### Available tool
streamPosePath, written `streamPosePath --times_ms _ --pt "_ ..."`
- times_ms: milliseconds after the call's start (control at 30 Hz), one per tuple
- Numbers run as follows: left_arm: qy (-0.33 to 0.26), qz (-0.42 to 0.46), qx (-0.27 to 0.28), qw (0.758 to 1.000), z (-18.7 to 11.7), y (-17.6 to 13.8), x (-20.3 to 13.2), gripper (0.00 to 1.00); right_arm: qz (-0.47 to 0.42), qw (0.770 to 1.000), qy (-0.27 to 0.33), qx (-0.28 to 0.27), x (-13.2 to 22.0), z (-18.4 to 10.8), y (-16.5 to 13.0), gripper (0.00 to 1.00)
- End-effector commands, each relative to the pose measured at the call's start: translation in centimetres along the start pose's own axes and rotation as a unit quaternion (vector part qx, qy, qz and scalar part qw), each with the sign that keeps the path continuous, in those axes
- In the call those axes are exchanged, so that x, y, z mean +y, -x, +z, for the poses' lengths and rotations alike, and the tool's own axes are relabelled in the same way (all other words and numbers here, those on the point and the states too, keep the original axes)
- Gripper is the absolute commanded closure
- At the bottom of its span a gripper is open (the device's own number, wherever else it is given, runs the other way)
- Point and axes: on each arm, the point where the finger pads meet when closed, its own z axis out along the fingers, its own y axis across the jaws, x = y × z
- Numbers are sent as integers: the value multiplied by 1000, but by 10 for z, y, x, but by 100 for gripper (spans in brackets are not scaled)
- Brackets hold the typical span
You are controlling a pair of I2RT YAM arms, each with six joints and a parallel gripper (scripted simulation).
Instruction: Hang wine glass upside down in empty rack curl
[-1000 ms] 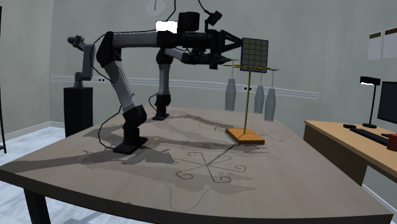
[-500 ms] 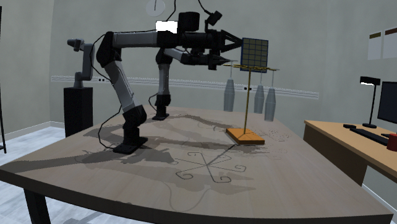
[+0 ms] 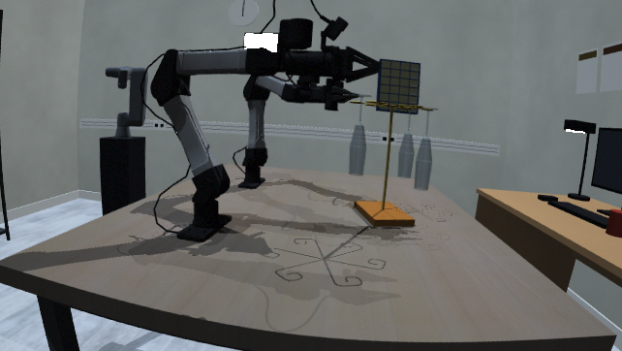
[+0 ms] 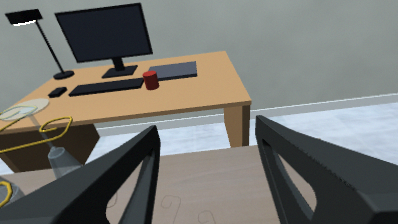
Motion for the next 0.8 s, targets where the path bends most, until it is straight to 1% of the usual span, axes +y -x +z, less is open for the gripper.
streamPosePath --times_ms 0,67,133,167,267,300,367,433,467,500,533,567,600,667,700,767 --pt "48 -16 4 999 -13 -3 30 100 3 1000 -4 -6 -2 -1 3 38" --pt "59 -19 1 998 -13 0 41 100 3 1000 -4 -6 -2 -1 3 38" --pt "47 -16 4 999 -14 -2 28 100 3 1000 -4 -6 -2 -1 3 38" --pt "55 -18 1 998 -14 1 36 100 3 1000 -4 -6 -2 -1 3 38" --pt "56 -17 5 998 -14 -3 37 100 3 1000 -4 -6 -2 -1 3 38" --pt "46 -16 3 999 -15 -2 26 100 3 1000 -4 -6 -2 -1 3 38" --pt "55 -18 0 998 -15 1 35 100 3 1000 -4 -6 -2 -1 3 38" --pt "47 -16 3 999 -16 -1 26 100 3 1000 -4 -6 -2 -1 3 38" --pt "54 -19 0 998 -16 1 34 100 3 1000 -4 -6 -2 -1 3 38" --pt "55 -18 1 998 -16 0 34 100 3 1000 -4 -6 -2 -1 3 38" --pt "45 -16 3 999 -17 -1 24 100 3 1000 -4 -6 -2 -1 3 38" --pt "54 -19 1 998 -17 1 32 100 3 1000 -4 -6 -2 -1 3 38" --pt "55 -19 1 998 -17 1 33 100 3 1000 -4 -6 -2 -1 3 38" --pt "47 -17 1 999 -19 1 24 100 3 1000 -4 -6 -2 -1 3 38" --pt "55 -19 1 998 -18 1 32 100 3 1000 -4 -6 -2 -1 3 38" --pt "58 -20 0 998 -19 2 35 100 3 1000 -4 -6 -2 -1 3 38"
